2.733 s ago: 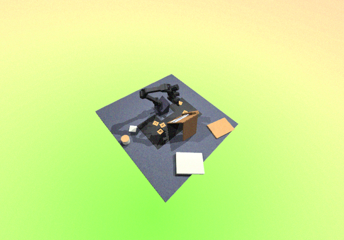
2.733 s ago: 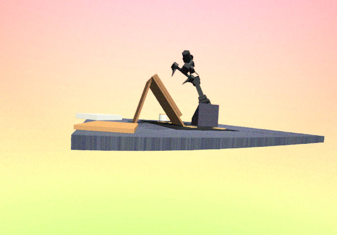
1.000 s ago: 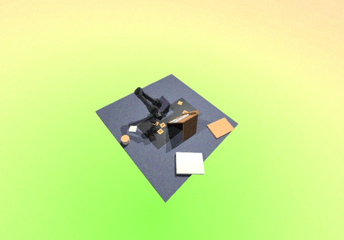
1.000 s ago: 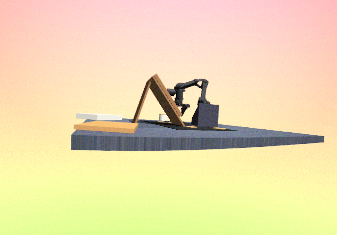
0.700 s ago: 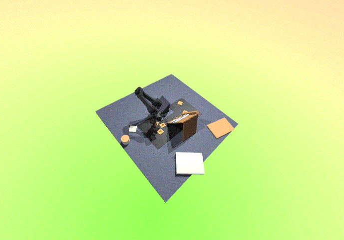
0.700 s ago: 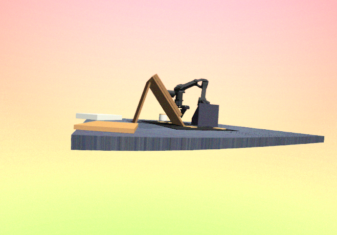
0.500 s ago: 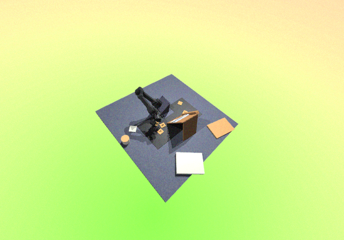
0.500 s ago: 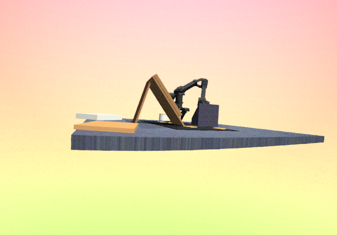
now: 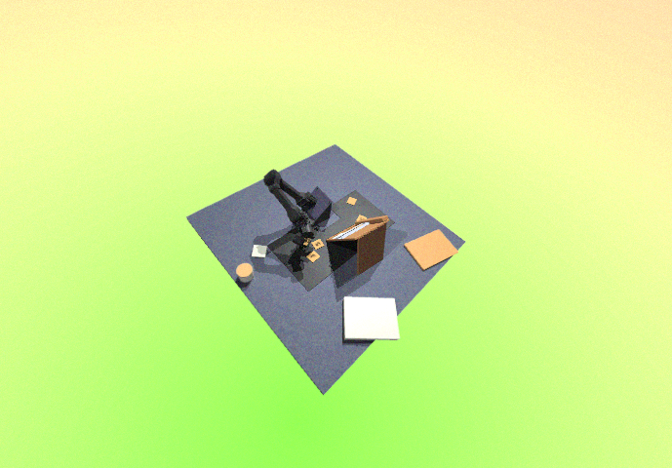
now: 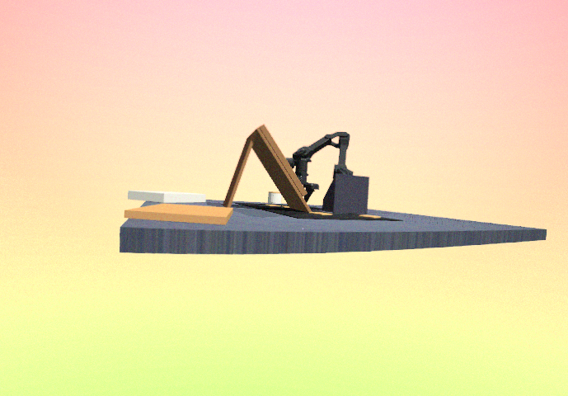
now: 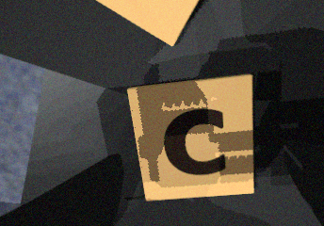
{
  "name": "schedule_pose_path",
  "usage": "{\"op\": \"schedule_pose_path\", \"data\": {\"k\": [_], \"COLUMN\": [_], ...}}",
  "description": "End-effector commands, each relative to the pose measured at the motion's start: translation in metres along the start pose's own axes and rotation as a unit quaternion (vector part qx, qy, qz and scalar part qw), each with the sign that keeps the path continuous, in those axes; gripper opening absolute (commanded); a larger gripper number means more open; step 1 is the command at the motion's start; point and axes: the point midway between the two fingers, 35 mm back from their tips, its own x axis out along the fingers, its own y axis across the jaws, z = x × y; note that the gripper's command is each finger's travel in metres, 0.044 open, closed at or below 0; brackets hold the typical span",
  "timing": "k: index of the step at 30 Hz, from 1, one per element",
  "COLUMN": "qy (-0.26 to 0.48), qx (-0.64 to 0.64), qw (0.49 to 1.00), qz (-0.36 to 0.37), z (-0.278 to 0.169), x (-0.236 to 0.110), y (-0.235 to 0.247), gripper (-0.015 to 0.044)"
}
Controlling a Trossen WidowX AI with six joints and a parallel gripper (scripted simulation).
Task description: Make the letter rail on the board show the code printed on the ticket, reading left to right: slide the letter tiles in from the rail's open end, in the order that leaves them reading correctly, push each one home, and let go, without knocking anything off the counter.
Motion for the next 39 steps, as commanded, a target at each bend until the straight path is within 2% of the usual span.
{"op": "schedule_pose_path", "data": {"k": [1,17,18,30,39], "qy": [-0.001,-0.001,-0.001,-0.001,-0.001], "qx": [-0.004,-0.004,-0.004,-0.004,-0.004], "qw": [1.0,1.0,1.0,1.0,1.0], "qz": [0.003,0.002,0.002,0.002,0.003], "z": [0.0009,0.0006,0.0006,0.0006,-0.0003], "x": [0.0063,0.0152,0.0152,0.0152,0.0093], "y": [0.0016,0.0016,0.0016,0.0011,0.0018], "gripper": [0.034,0.034,0.0314,0.0234,0.0]}}
